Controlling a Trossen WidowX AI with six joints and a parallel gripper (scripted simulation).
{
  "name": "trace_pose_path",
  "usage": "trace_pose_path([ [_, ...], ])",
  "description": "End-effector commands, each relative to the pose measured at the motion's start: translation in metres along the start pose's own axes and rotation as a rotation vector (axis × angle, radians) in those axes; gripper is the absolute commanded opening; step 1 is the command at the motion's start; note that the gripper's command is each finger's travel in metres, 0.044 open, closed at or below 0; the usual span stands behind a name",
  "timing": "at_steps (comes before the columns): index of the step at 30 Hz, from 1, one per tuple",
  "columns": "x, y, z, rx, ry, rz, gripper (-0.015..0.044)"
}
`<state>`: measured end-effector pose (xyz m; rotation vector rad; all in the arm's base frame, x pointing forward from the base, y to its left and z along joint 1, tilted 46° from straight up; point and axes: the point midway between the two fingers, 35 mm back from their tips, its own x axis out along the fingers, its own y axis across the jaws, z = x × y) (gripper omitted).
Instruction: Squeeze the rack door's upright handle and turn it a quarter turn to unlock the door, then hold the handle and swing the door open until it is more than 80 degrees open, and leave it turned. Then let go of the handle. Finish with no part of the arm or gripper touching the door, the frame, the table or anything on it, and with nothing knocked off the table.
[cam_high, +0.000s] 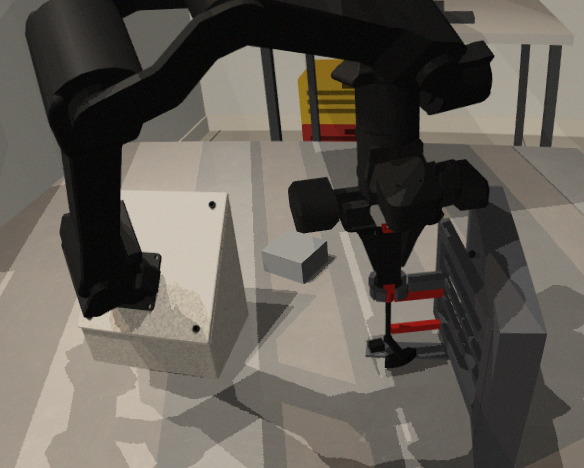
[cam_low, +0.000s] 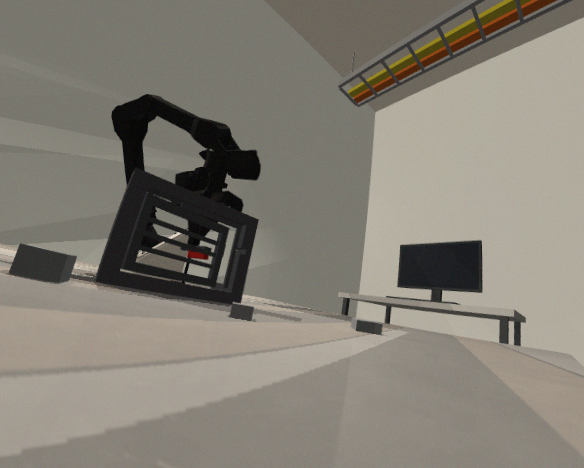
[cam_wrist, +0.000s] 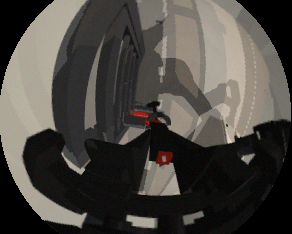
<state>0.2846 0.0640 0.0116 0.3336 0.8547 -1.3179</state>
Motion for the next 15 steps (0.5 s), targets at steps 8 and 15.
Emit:
trace_pose_path([
  [8,0.000,-0.026,0.009,-0.238,-0.004,0.005,0.0016],
  [15,0.000,-0.043,0.017,-0.360,-0.004,0.003,0.0016],
])
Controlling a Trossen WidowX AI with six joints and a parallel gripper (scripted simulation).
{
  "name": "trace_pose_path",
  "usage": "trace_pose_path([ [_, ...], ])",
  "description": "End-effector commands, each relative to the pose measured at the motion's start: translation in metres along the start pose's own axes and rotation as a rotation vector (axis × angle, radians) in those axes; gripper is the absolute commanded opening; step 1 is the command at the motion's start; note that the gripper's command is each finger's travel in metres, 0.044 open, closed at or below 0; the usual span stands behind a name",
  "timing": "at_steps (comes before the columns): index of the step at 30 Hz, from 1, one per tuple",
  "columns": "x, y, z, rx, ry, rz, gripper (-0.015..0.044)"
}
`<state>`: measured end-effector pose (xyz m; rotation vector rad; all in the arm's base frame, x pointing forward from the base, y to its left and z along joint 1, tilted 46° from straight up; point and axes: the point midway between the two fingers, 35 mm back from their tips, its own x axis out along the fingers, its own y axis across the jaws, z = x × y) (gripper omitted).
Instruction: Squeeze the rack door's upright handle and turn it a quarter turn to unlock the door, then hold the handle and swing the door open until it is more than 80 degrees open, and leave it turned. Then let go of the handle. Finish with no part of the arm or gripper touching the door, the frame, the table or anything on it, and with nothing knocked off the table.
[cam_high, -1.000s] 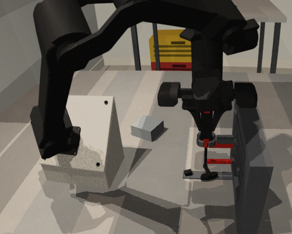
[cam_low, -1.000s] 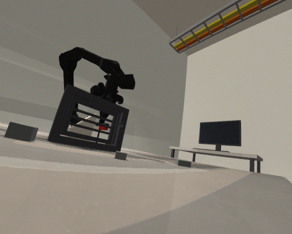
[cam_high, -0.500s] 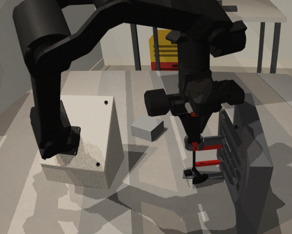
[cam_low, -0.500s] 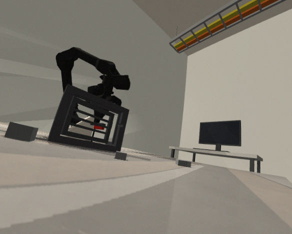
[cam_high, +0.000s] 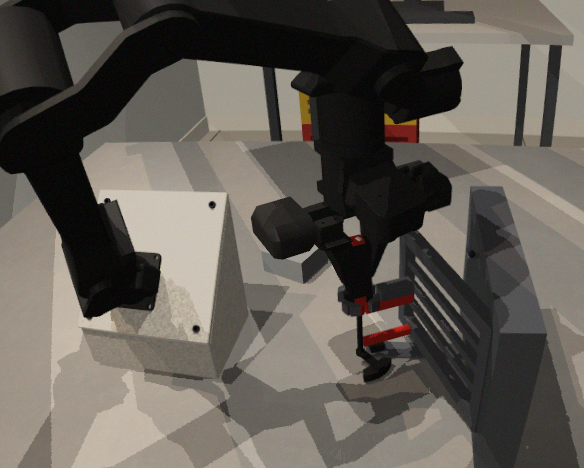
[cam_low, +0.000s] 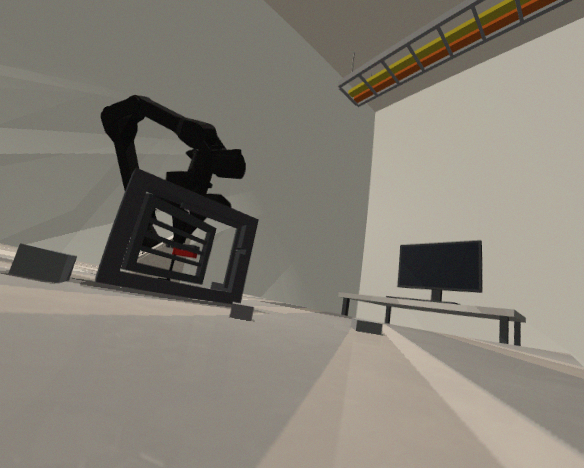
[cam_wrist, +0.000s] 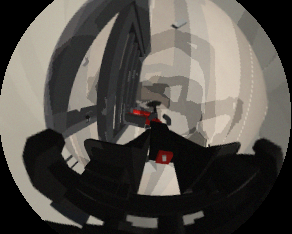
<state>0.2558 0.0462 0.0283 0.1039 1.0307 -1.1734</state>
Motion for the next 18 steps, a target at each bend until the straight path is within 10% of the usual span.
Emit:
trace_pose_path([
  [1,0.000,-0.011,0.003,-0.085,-0.004,0.003,0.0016],
  [18,0.000,-0.051,0.020,-0.363,-0.005,0.000,0.0016],
])
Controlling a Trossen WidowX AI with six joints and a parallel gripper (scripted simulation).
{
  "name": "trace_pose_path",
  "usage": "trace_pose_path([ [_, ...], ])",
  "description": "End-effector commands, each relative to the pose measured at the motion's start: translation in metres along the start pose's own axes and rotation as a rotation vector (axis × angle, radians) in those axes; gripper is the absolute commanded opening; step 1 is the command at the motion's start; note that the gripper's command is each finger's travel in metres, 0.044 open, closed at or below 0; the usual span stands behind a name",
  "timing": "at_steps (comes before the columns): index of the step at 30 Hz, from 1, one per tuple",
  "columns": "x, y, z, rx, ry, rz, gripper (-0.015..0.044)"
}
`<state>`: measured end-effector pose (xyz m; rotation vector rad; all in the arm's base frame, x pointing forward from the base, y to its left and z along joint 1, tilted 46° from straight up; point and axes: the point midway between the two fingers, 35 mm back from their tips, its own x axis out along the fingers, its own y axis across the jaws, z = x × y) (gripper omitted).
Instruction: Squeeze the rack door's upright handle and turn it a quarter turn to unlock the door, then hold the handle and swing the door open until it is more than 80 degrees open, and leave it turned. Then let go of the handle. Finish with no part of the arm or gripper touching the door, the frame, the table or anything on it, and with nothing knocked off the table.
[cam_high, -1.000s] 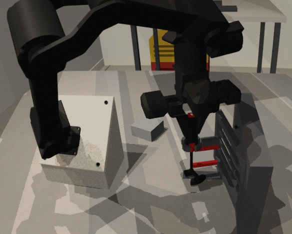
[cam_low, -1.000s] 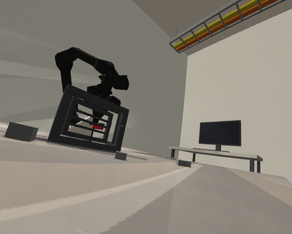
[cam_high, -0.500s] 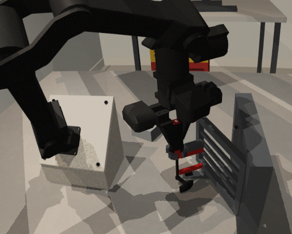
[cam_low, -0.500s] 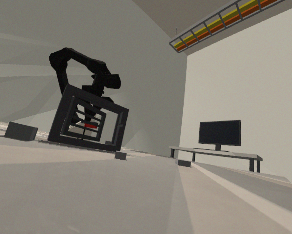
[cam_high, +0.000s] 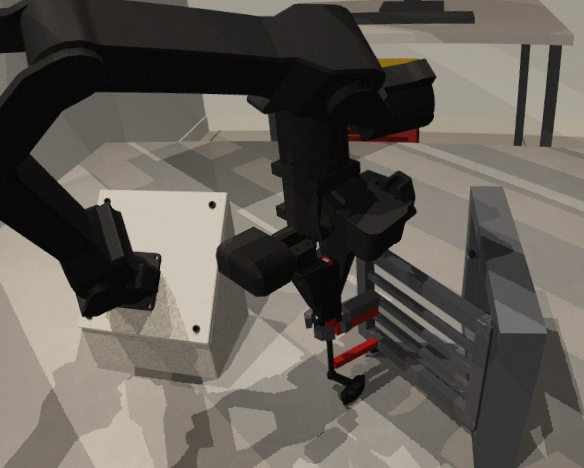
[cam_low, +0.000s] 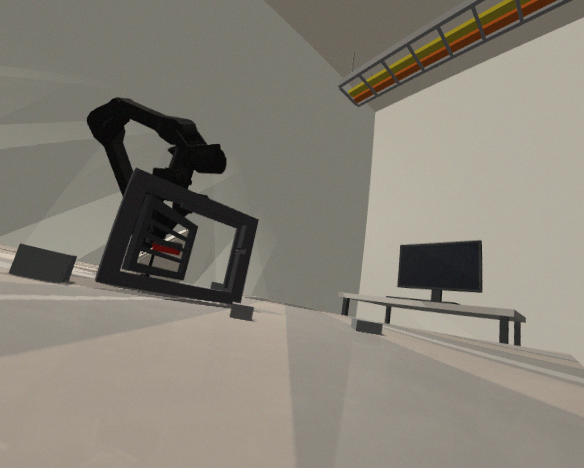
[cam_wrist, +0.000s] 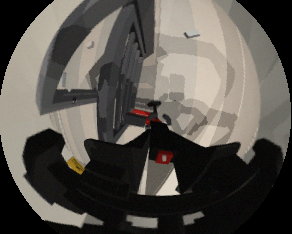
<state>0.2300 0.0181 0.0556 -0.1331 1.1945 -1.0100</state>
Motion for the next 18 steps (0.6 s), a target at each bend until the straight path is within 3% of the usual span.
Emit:
trace_pose_path([
  [1,0.000,-0.011,0.003,-0.080,-0.005,0.002,0.0016],
  [18,0.000,-0.048,0.018,-0.333,-0.005,-0.001,0.0016],
])
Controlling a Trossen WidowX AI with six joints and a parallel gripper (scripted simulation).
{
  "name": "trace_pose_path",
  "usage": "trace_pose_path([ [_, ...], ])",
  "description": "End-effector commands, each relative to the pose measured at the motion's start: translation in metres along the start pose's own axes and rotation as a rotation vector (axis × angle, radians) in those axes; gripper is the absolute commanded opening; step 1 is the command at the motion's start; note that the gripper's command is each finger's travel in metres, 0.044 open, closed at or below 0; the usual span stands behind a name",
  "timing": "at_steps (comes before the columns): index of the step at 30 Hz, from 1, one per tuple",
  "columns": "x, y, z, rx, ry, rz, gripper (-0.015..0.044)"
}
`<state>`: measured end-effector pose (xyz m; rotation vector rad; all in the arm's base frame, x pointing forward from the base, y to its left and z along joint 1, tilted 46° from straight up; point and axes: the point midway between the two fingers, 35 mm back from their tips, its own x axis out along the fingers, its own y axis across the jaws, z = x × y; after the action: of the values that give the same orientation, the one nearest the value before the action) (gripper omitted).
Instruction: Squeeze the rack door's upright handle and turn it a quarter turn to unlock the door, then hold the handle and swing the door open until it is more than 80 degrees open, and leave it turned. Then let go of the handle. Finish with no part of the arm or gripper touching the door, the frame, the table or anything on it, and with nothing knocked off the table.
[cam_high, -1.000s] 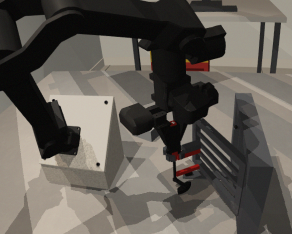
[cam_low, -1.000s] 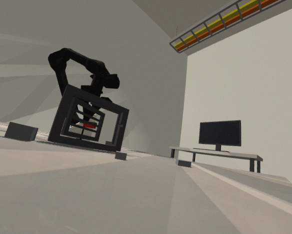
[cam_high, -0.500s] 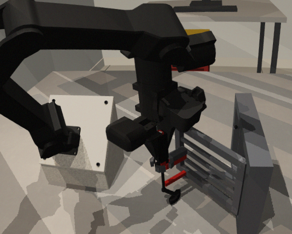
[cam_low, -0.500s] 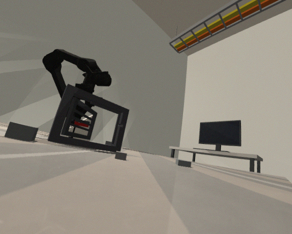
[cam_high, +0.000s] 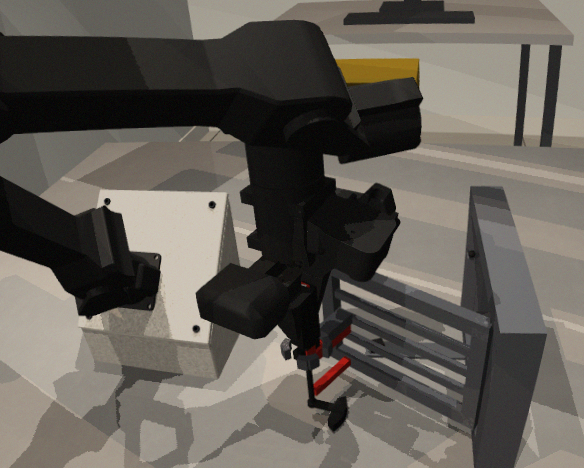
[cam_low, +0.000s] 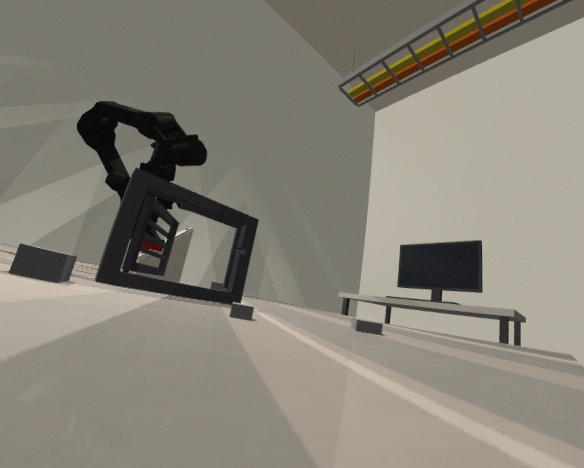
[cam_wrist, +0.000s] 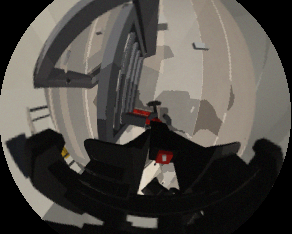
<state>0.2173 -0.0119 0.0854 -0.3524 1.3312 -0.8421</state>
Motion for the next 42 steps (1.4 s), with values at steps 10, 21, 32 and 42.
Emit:
trace_pose_path([
  [10,0.000,-0.027,0.008,-0.185,-0.006,0.000,0.0016],
  [21,-0.001,-0.048,0.018,-0.327,-0.007,-0.002,0.0016],
  [32,-0.001,-0.067,0.030,-0.468,-0.007,-0.003,0.0016],
  [42,-0.001,-0.081,0.040,-0.574,-0.007,-0.005,0.0016],
])
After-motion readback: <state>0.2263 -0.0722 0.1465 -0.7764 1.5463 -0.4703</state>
